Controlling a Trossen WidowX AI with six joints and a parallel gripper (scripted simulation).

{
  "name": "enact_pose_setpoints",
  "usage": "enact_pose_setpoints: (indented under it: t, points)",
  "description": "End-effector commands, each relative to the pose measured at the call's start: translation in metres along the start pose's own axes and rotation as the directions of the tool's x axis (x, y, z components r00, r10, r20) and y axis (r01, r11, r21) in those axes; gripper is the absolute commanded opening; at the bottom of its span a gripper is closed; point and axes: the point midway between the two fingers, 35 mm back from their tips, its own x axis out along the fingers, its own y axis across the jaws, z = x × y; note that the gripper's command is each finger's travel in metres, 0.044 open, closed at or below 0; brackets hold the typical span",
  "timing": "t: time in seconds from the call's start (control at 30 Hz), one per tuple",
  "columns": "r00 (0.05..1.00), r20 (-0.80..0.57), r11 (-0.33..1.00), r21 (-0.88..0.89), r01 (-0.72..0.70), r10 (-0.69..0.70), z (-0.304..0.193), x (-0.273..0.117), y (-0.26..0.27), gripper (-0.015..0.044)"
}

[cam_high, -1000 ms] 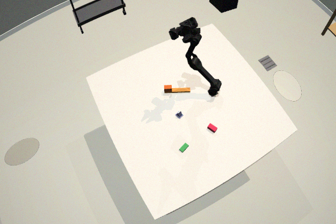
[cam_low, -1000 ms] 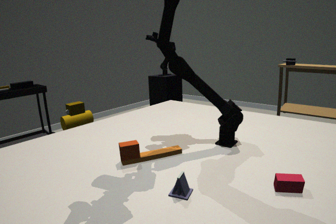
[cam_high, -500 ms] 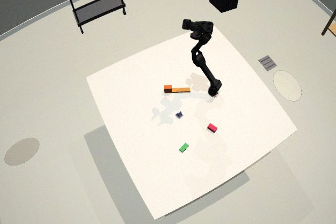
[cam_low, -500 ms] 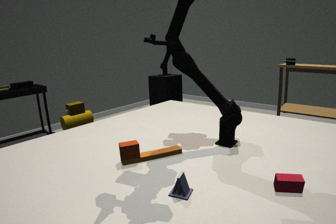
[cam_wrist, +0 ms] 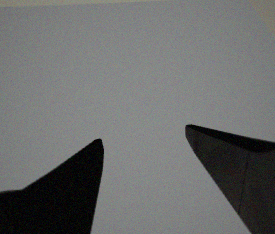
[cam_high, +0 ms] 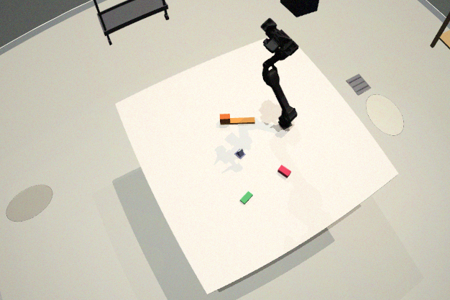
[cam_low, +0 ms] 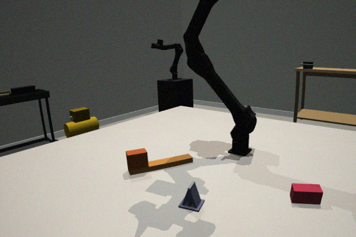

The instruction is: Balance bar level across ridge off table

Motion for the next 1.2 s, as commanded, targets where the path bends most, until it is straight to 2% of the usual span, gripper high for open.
enact_pose_setpoints:
  t: [0.0, 0.17, 0.47, 0.83, 1.17]
  points:
    - [0.999, -0.019, 0.977, -0.213, 0.024, -0.029, -0.010, -0.002, -0.023, 0.0315]
    - [0.998, -0.026, 0.894, -0.446, 0.039, -0.057, -0.016, -0.003, -0.046, 0.0315]
    - [0.996, -0.015, 0.671, -0.740, 0.051, -0.092, -0.016, -0.003, -0.083, 0.0315]
    - [0.993, 0.041, 0.404, -0.911, 0.081, -0.108, -0.003, 0.001, -0.115, 0.0315]
    - [0.981, 0.107, -0.059, -0.993, 0.099, -0.159, 0.023, 0.006, -0.153, 0.0315]
